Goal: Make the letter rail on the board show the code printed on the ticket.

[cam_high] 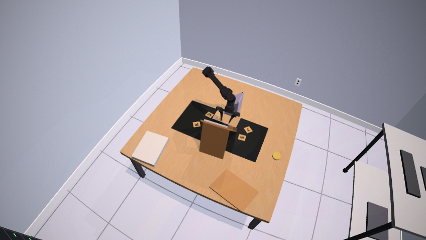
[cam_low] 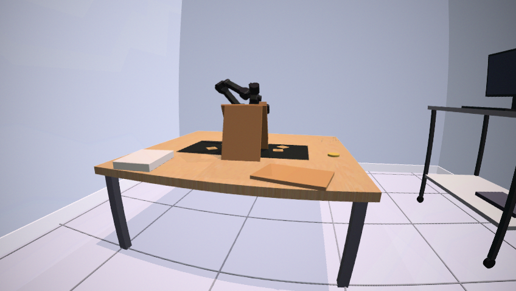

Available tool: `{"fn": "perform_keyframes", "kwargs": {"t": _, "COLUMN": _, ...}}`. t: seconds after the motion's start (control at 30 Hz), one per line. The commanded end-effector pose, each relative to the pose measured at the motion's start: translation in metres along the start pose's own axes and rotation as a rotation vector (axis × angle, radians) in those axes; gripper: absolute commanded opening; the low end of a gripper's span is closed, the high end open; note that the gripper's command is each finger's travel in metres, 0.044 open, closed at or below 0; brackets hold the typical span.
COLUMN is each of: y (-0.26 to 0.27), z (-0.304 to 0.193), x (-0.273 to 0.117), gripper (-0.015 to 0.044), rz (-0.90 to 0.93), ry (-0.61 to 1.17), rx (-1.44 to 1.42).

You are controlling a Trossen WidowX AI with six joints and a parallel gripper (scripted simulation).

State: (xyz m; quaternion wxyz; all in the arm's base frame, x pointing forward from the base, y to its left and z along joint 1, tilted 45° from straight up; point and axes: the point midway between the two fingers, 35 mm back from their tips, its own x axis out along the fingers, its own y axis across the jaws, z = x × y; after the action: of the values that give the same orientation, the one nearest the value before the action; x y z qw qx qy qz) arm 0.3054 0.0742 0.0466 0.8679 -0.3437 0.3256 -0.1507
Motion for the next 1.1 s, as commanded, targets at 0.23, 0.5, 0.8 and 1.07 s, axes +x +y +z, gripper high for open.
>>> {"fn": "perform_keyframes", "kwargs": {"t": 0.23, "y": 0.0, "z": 0.001, "x": -0.007, "gripper": 0.0295, "rz": -0.002, "ry": -0.002, "rx": 0.004}}
{"fn": "perform_keyframes", "kwargs": {"t": 0.5, "y": -0.001, "z": 0.001, "x": -0.011, "gripper": 0.0295, "rz": -0.002, "ry": -0.002, "rx": 0.004}}
{"fn": "perform_keyframes", "kwargs": {"t": 0.8, "y": -0.002, "z": 0.003, "x": -0.015, "gripper": 0.0295, "rz": -0.002, "ry": -0.002, "rx": 0.004}}
{"fn": "perform_keyframes", "kwargs": {"t": 1.07, "y": -0.001, "z": 0.001, "x": -0.013, "gripper": 0.0111, "rz": 0.001, "ry": 0.0, "rx": -0.001}}
